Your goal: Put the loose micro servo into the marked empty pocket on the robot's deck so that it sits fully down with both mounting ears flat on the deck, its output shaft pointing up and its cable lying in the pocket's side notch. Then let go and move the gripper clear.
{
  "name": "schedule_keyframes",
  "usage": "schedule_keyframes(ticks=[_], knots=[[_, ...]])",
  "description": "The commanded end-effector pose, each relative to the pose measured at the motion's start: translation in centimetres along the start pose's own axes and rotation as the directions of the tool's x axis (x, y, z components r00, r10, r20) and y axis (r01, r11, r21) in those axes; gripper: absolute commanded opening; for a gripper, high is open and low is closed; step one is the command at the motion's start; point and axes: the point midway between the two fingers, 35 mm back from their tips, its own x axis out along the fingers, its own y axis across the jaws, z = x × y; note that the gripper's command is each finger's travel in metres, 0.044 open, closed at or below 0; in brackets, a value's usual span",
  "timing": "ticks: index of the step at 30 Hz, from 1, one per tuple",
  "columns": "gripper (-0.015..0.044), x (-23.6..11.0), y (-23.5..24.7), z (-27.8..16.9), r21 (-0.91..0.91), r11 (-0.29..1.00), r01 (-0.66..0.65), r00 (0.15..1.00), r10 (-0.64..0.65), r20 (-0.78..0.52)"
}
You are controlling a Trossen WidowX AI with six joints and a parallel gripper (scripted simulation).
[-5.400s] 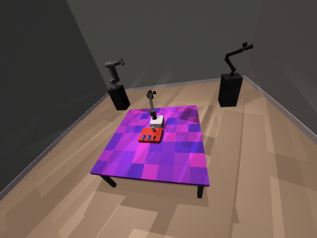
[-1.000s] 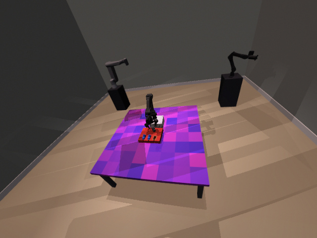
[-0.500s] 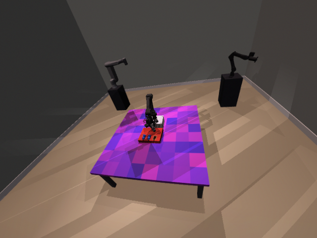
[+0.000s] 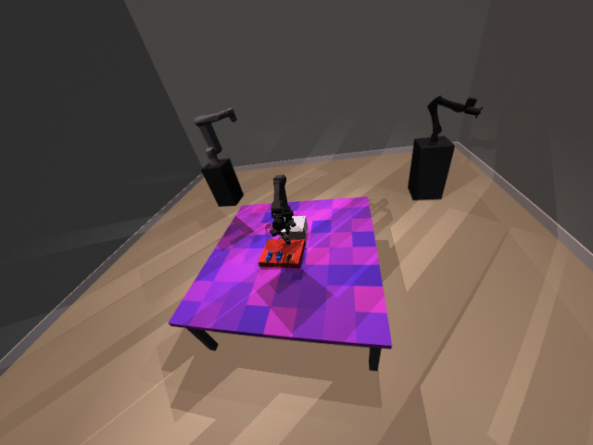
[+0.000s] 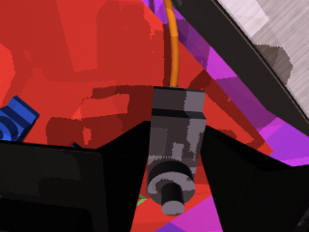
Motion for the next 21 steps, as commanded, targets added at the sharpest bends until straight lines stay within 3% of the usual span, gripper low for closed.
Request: schedule_keyframes(ticks=[1,11,21], knots=[[0.0000,-1.2,-0.1,0.0,0.001,1.000,-0.003,1.000,0.003,-0.009],[0.0000,-1.2,0.1,-0.2,0.001,1.000,-0.003,1.000,0.003,-0.009],[0.0000,-1.3,1.8,-3.6,0.001,1.000,-0.005,1.000,0.005,-0.012]])
